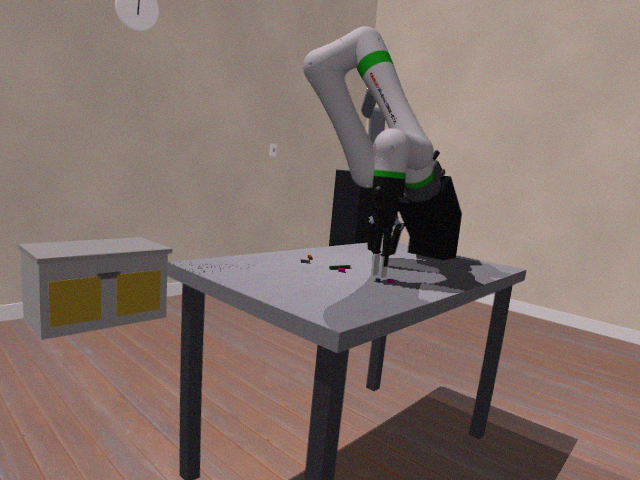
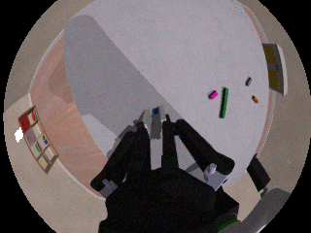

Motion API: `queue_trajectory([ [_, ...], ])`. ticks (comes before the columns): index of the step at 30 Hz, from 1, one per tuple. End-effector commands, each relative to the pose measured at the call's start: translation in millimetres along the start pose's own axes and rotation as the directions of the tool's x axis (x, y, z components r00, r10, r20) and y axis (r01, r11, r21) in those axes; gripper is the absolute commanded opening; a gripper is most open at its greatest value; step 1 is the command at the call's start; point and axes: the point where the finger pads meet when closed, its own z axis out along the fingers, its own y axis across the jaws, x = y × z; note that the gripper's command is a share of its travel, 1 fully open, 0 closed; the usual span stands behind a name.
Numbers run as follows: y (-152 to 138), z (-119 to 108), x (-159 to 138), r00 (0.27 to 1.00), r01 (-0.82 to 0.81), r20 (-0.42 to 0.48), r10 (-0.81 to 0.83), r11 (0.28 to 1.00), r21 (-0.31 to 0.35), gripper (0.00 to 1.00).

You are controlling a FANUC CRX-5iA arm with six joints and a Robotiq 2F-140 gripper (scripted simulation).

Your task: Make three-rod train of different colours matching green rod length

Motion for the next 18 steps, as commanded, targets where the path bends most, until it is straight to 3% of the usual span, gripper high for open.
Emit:
queue_trajectory([
  [1, -0.2, -0.1, 0.1, 1.000, 0.000, 0.000, 0.000, 1.000, 0.000, 0.15],
  [18, -0.2, 6.3, 0.1, 1.000, 0.000, 0.000, 0.000, 1.000, 0.000, 0.15],
])
